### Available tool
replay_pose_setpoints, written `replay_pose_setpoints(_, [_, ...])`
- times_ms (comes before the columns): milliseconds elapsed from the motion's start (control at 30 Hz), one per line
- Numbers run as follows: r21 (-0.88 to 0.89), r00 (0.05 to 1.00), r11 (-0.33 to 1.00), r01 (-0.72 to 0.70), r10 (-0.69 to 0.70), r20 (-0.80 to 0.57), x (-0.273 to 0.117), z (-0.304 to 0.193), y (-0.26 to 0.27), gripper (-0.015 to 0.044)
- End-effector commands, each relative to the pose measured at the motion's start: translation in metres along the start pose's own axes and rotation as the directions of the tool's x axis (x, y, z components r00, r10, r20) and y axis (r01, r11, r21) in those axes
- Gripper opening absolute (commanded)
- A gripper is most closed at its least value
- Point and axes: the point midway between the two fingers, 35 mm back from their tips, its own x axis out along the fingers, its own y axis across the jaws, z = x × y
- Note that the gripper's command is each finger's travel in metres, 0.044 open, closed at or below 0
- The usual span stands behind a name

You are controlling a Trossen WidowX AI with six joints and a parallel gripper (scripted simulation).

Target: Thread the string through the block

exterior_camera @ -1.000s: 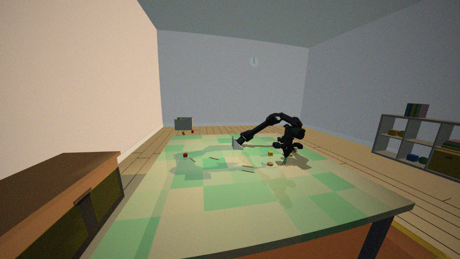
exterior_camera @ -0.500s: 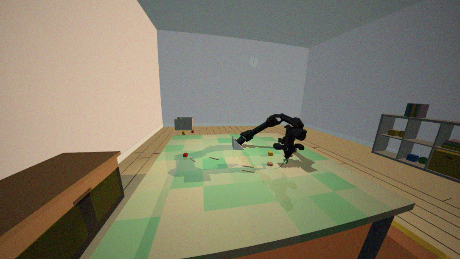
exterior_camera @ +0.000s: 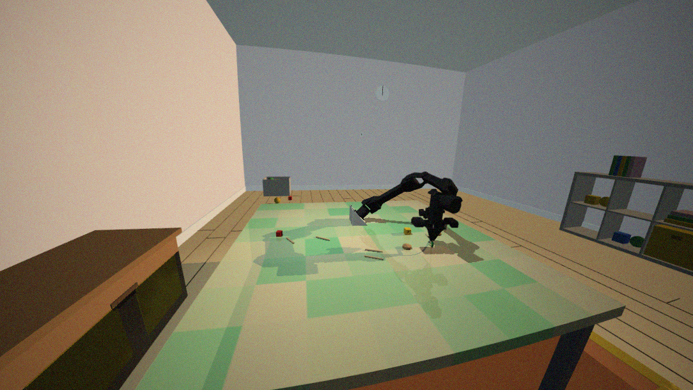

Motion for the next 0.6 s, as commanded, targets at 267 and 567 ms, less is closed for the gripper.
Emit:
replay_pose_setpoints(267, [0.000,1.000,1.000,0.003,-0.003,0.001,0.009,0.004,0.008,0.0000])
replay_pose_setpoints(567, [0.000,1.000,1.000,0.003,-0.003,0.002,0.016,0.007,0.015,0.0000])
